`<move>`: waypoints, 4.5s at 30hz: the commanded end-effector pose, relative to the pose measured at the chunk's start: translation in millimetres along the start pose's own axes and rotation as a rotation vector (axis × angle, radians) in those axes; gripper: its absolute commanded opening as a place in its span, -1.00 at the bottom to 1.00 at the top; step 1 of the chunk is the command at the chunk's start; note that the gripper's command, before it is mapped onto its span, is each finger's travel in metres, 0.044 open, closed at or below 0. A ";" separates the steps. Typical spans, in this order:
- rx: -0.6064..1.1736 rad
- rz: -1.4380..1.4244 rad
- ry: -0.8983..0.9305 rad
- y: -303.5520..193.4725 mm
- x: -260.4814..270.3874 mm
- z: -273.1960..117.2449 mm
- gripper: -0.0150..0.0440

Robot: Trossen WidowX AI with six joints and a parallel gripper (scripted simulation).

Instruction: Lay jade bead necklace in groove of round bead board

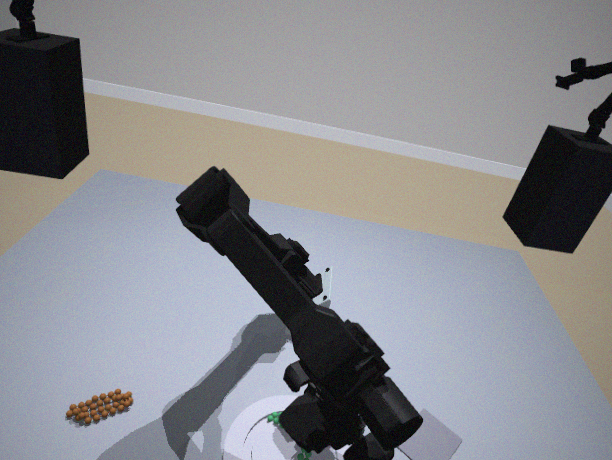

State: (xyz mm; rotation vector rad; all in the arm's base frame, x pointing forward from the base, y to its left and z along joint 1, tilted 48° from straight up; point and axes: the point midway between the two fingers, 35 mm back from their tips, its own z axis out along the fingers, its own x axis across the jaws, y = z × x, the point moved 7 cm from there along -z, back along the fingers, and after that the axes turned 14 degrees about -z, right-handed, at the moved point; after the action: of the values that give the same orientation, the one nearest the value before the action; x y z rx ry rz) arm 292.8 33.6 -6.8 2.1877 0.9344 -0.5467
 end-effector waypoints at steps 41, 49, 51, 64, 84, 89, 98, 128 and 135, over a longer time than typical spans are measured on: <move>-0.004 0.002 0.006 -6.0 12.4 -3.6 1.00; -0.004 0.002 0.006 -6.0 12.4 -4.1 1.00; -0.004 0.002 0.006 -6.0 12.4 -4.1 1.00; -0.004 0.002 0.006 -6.0 12.4 -4.1 1.00; -0.004 0.002 0.006 -6.0 12.4 -4.1 1.00; -0.004 0.002 0.006 -6.0 12.4 -4.1 1.00; -0.004 0.002 0.006 -6.0 12.4 -4.1 1.00; -0.004 0.002 0.006 -6.0 12.4 -4.1 1.00; -0.004 0.002 0.006 -6.0 12.4 -4.1 1.00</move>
State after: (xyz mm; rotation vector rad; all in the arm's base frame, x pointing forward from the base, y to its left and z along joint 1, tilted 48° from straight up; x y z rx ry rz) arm 296.7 44.6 -14.5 2.1840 0.9385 -0.5396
